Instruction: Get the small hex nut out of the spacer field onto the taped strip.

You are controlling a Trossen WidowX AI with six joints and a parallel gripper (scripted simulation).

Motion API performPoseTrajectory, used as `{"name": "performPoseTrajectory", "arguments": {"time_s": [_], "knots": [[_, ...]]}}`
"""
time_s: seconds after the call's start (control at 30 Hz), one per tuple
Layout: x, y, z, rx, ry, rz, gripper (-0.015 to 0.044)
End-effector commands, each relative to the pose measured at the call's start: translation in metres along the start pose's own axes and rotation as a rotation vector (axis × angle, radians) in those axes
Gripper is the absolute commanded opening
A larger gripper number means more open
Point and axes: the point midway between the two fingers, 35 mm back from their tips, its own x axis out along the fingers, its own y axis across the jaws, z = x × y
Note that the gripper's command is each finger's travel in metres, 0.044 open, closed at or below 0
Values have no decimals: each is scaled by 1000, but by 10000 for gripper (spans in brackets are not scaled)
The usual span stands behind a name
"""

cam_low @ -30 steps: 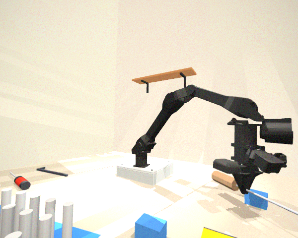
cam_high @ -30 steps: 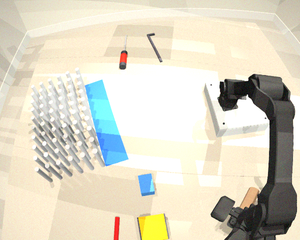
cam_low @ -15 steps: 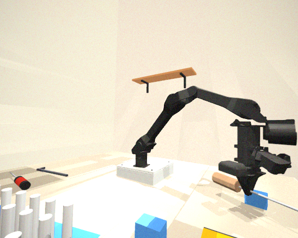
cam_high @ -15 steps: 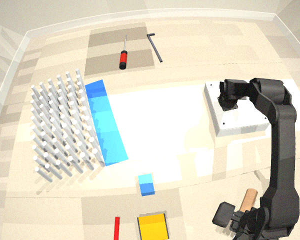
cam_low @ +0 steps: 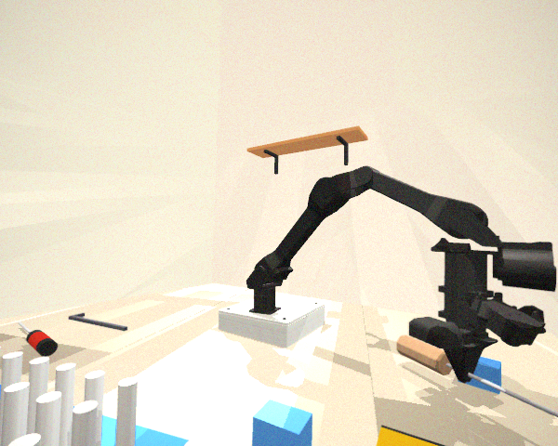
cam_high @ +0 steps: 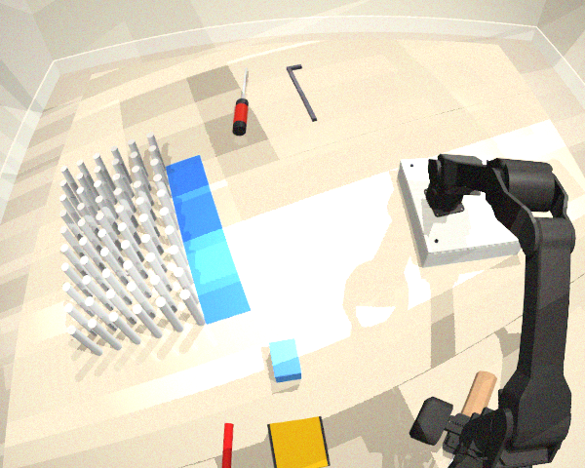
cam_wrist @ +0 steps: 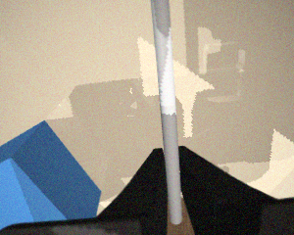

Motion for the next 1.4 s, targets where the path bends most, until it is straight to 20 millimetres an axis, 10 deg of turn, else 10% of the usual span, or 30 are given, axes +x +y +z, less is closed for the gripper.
{"name": "performPoseTrajectory", "arguments": {"time_s": [0.0, 1.37], "knots": [[6, 0, 0, -2, -3, 1, 0], [33, -2, -2, 2, -27, 14, 0]]}}
